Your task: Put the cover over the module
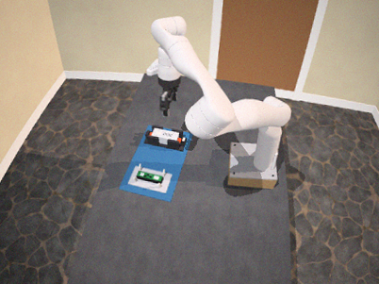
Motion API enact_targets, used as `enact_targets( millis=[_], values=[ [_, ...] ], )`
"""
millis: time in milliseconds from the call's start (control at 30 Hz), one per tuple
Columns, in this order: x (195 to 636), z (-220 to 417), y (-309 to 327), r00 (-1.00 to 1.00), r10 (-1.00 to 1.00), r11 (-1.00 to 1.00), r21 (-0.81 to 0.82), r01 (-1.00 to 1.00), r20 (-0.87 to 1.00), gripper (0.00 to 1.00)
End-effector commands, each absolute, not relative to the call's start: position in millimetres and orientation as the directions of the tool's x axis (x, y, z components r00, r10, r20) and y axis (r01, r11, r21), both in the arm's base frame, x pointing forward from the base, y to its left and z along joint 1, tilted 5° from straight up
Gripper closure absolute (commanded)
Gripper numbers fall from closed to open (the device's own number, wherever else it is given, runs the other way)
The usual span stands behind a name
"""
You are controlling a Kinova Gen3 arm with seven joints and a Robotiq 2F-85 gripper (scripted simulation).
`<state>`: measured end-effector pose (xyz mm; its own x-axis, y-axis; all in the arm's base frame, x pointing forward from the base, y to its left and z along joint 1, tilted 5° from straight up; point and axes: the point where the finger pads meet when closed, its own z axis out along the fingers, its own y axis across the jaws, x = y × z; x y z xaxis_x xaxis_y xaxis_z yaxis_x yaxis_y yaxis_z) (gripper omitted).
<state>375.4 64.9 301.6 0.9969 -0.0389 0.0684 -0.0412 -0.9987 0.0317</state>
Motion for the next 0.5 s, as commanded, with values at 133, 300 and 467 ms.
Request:
enact_targets(
  millis=[133, 300, 467],
  values=[
    [385, 283, 54, 0.997, -0.036, -0.999, 0.033, -0.039, 0.071, 0.0],
    [398, 259, 40, 0.997, -0.032, -0.999, 0.034, -0.035, 0.073, 0.0],
    [400, 255, 37, 0.997, -0.032, -0.999, 0.035, -0.034, 0.073, 0.0]
  ],
)
